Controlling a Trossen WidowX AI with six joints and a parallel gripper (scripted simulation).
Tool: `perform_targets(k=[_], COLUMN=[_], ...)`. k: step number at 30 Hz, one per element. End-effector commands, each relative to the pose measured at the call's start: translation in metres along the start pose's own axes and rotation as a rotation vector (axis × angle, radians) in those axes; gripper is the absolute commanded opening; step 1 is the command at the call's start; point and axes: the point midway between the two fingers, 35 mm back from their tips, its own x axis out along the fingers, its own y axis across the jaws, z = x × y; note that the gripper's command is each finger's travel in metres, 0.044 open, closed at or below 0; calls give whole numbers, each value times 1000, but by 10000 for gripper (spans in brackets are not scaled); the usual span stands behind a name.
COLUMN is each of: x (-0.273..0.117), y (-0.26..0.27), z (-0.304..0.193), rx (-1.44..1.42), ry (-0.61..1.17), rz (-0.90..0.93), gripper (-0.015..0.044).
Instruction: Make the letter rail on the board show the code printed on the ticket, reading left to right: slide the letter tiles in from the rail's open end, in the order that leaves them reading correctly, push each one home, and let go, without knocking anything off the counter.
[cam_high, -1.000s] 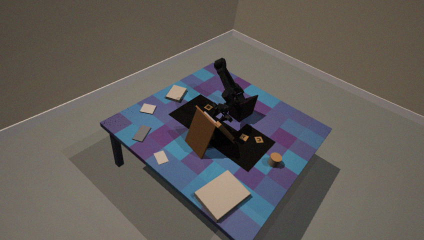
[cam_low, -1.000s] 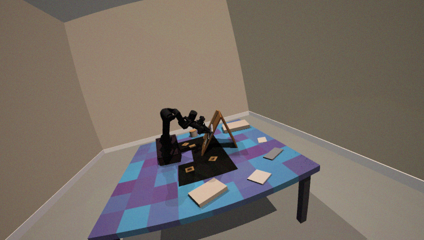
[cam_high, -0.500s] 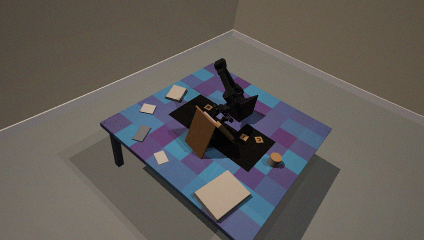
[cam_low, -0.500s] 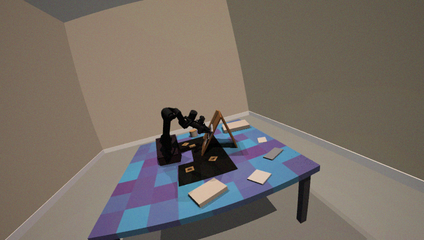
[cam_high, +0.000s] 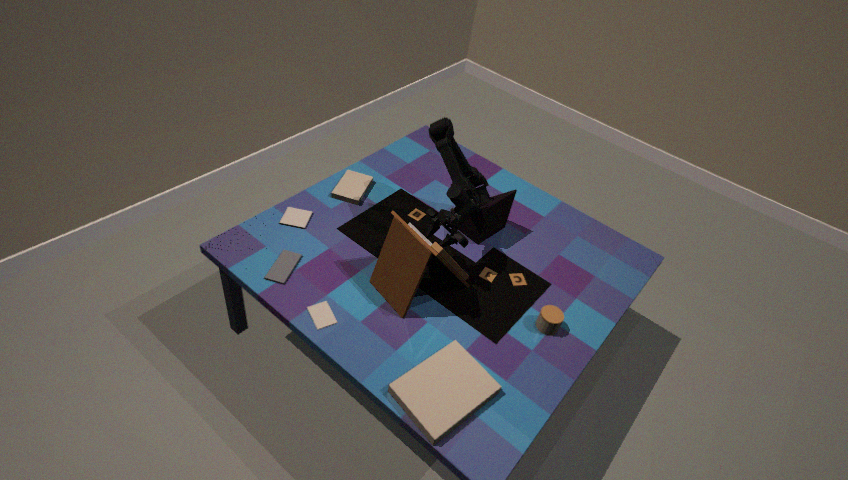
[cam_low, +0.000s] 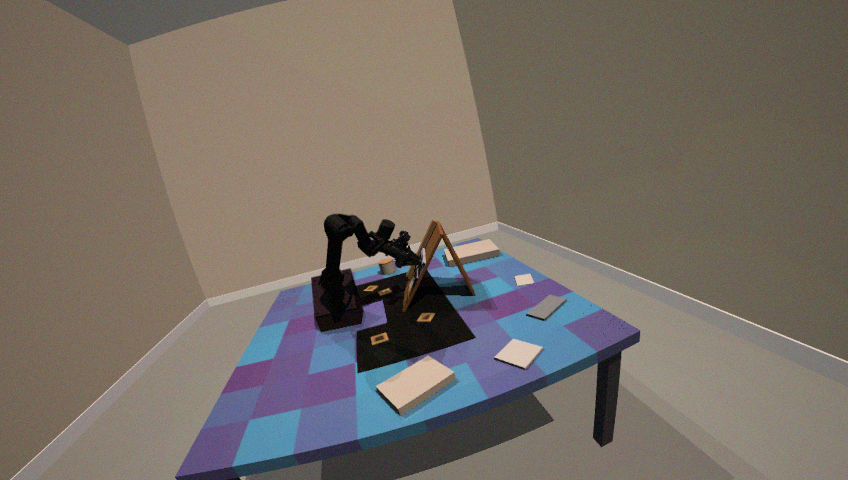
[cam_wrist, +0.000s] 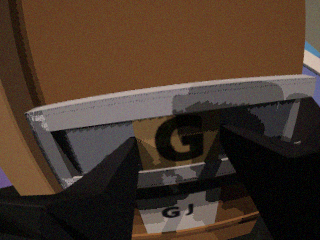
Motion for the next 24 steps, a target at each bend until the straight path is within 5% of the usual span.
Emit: perform_targets(k=[1, 24], x=[0, 0], y=[4, 17], z=[0, 0], rx=[5, 5], ry=[0, 0], rz=[-2, -2], gripper=[0, 0])
